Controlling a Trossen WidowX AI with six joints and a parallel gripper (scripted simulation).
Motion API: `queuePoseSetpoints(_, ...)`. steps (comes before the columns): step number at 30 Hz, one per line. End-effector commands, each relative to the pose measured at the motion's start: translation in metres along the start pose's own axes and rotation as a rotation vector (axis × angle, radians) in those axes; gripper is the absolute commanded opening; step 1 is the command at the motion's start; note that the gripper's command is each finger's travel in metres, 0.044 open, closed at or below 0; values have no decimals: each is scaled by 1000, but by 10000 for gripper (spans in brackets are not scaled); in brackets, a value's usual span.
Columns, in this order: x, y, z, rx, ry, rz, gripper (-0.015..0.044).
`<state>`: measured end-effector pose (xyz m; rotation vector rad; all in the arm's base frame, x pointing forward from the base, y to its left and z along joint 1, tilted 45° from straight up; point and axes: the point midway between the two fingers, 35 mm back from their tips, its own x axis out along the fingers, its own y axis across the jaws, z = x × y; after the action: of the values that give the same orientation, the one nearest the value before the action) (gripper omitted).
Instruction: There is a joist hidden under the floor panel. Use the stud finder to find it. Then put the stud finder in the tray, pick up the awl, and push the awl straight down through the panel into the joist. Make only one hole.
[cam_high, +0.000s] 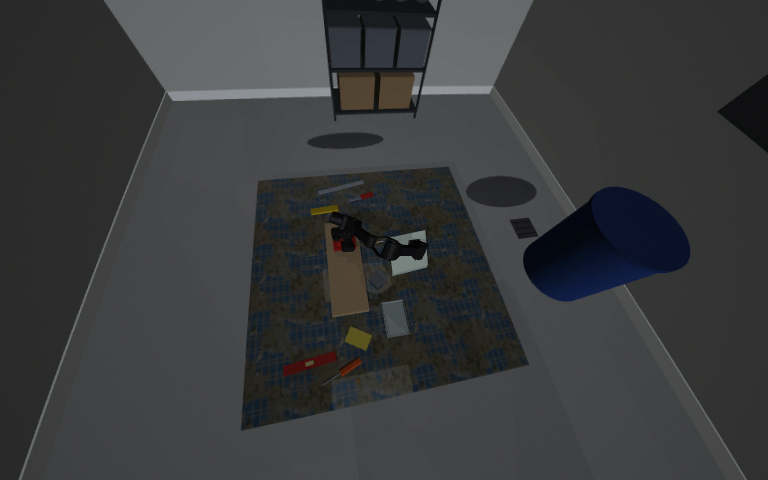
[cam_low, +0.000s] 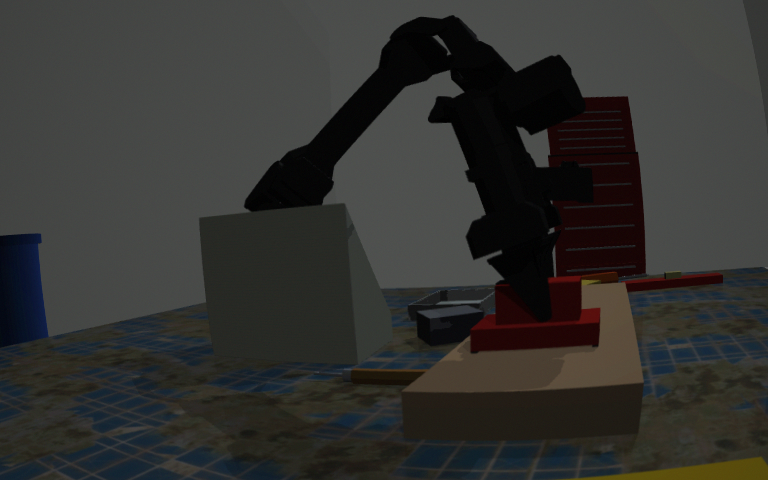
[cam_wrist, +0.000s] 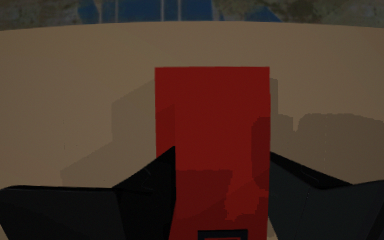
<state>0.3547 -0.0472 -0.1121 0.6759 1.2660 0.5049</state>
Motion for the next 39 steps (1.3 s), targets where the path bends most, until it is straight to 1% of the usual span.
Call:
queuePoseSetpoints(1, 0, -8, 0, -3, 2, -7, 0)
queuePoseSetpoints(39, -2, -68, 0, -5, 1, -12, 0)
